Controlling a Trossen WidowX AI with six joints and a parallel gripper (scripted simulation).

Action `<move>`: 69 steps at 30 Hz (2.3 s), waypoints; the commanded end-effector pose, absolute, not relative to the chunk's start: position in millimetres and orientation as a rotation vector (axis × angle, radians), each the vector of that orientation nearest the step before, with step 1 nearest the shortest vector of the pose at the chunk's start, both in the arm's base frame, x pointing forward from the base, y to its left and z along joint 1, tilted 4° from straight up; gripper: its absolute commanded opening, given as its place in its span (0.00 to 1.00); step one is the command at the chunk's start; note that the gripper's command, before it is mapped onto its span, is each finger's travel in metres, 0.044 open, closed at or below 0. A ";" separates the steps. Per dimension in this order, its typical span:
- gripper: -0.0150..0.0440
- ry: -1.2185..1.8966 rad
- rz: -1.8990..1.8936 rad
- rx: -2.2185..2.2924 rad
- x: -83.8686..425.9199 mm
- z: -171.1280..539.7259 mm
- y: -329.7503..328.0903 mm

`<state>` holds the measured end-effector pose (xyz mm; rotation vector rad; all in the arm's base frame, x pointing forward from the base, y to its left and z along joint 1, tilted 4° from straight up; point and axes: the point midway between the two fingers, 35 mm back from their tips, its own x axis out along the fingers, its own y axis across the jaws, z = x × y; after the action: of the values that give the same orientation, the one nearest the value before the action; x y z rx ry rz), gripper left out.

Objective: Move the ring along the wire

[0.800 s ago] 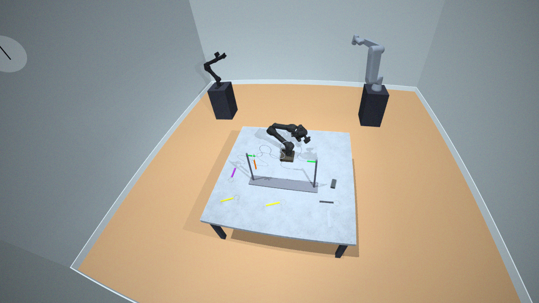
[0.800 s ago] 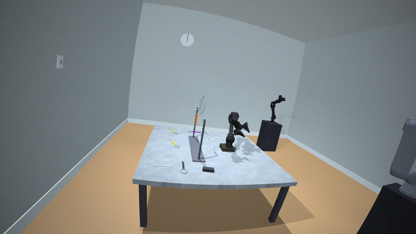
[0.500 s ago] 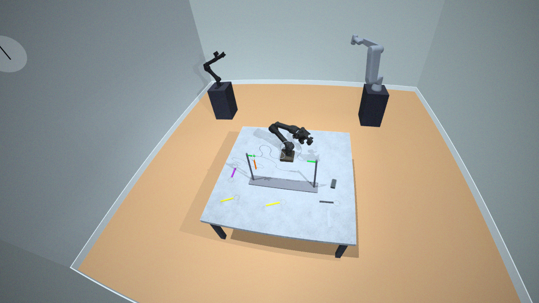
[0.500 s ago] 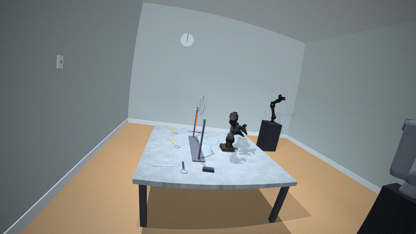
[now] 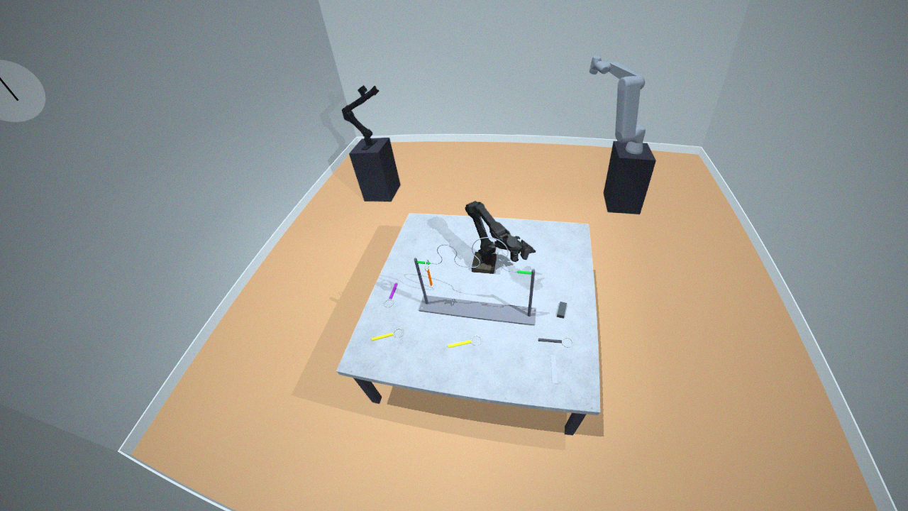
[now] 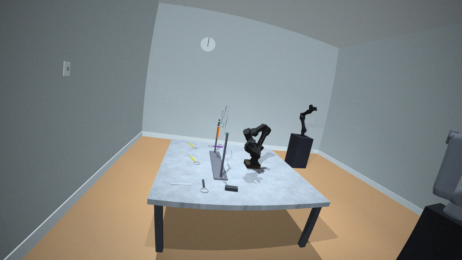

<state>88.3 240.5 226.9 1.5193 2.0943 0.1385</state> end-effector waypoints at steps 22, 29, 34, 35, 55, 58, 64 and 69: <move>0.53 1.007 0.654 1.382 301.4 191.2 122.0; 0.53 0.722 0.642 1.212 330.1 179.2 57.1; 0.53 0.541 0.599 1.064 339.4 170.3 7.5; 0.53 0.507 0.588 1.033 340.1 168.5 -2.5; 0.53 0.053 0.219 0.302 282.5 133.3 -181.3; 0.53 0.023 0.151 0.184 264.6 128.5 -201.2; 0.53 -0.011 0.009 -0.055 224.4 119.4 -234.1; 0.53 -0.013 -0.026 -0.113 214.1 117.3 -240.6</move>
<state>222.5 -238.1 120.3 -0.0622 -0.0121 -0.0047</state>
